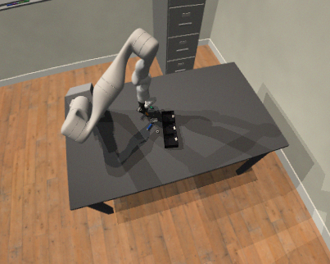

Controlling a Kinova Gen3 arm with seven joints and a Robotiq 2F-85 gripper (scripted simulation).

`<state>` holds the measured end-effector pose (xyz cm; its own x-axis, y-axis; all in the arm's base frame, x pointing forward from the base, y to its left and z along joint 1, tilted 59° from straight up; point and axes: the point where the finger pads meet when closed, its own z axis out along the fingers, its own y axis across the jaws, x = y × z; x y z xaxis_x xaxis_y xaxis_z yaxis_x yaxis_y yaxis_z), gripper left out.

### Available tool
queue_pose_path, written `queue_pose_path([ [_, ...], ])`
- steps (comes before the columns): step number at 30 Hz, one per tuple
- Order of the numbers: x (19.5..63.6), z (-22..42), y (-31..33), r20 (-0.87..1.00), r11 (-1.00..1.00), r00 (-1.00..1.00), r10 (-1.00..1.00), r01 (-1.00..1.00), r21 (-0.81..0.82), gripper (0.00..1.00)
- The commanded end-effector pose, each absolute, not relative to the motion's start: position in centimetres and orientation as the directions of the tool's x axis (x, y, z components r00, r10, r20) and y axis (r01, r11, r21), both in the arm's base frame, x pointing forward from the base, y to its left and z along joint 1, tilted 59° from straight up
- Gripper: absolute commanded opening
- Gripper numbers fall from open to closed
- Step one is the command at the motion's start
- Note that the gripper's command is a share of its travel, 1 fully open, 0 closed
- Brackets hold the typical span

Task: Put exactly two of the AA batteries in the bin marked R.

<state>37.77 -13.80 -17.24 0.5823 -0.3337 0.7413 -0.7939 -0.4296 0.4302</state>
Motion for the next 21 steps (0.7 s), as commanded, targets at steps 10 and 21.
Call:
queue_pose_path([
  [10, 37.3, -15.2, -10.7, 0.742, -0.431, 0.583, -0.331, -0.793, 0.431, 0.09],
  [21, 37.2, -14.3, -9.3, 0.743, -0.432, 0.582, -0.33, -0.793, 0.429, 0.09],
])
